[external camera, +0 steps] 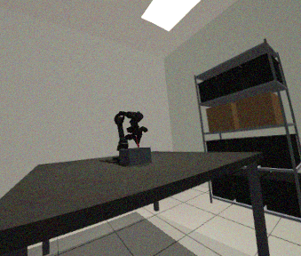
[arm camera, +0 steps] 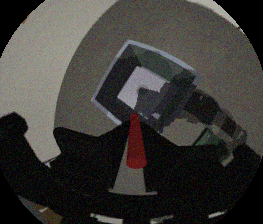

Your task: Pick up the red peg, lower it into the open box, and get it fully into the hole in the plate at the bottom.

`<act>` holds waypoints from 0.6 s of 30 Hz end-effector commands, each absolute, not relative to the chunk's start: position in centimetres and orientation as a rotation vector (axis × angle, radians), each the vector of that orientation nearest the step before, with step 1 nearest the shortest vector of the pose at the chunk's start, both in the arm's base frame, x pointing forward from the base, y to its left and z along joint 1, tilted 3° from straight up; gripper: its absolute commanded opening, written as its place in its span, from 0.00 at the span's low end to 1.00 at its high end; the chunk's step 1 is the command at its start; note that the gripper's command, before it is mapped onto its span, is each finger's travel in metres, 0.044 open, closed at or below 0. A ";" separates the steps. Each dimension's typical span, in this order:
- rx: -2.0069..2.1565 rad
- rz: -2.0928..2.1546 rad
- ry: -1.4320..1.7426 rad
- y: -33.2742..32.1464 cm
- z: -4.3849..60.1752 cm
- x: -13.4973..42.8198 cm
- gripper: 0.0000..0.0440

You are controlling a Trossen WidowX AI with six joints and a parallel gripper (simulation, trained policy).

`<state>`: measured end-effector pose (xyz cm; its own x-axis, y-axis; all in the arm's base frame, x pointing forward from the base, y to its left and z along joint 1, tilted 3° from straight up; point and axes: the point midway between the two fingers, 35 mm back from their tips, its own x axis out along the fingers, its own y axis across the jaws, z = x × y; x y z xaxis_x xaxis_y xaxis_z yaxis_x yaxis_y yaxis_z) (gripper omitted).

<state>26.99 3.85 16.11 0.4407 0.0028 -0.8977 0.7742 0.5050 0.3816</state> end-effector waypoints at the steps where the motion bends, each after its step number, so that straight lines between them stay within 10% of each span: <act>1: 0.934 -0.595 0.990 2.9 16.1 27.9 0.00; 18: 0.958 -0.658 1.028 0.5 13.8 30.2 0.04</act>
